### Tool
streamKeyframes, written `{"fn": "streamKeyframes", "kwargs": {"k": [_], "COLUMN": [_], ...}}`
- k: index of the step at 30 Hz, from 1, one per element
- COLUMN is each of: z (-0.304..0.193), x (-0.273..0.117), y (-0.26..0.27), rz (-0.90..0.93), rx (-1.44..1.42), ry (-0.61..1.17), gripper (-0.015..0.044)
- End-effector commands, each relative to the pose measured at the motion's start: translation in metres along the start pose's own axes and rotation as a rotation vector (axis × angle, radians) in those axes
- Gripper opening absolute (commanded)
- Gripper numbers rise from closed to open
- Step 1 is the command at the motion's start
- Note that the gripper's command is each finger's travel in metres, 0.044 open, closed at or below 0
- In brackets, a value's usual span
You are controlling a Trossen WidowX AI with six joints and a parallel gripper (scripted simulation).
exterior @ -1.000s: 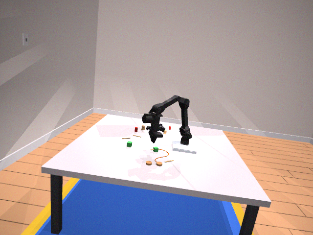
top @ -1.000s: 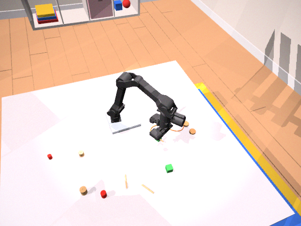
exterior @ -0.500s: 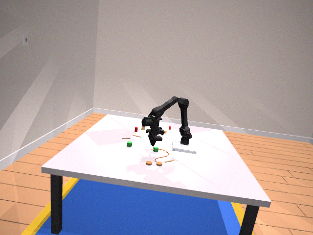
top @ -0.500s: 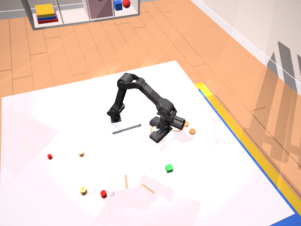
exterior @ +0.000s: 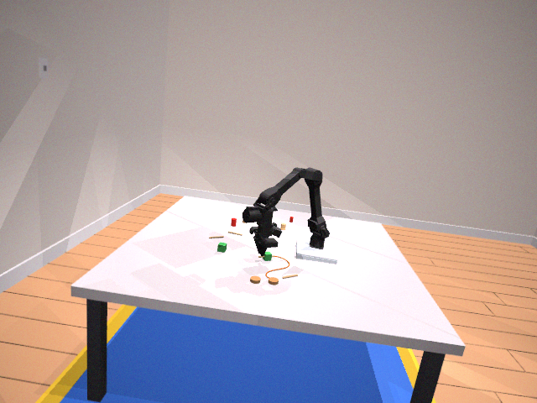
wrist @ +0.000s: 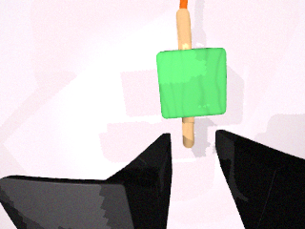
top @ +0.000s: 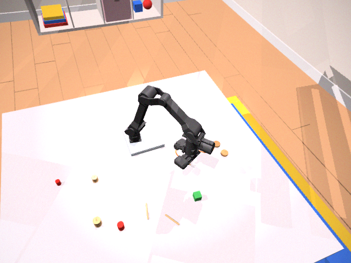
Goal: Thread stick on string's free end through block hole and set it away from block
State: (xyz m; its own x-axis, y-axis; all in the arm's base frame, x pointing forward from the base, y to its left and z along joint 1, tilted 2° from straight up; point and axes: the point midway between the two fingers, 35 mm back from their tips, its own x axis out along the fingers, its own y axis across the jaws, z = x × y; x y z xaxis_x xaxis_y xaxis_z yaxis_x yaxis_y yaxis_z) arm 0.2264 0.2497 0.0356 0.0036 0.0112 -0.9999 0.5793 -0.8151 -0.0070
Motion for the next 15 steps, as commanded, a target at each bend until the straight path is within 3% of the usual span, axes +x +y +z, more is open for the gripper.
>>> {"fn": "streamKeyframes", "kwargs": {"k": [1,12,15], "z": [0.0015,0.0027,0.0027], "x": [0.0080,0.0167,0.0150], "y": [0.0010,0.0013,0.0007], "rz": [0.006,0.006,0.001], "rx": [-0.002,-0.002,-0.001], "ry": [-0.007,-0.008,-0.006], "gripper": [0.0121,0.0121,0.0042]}}
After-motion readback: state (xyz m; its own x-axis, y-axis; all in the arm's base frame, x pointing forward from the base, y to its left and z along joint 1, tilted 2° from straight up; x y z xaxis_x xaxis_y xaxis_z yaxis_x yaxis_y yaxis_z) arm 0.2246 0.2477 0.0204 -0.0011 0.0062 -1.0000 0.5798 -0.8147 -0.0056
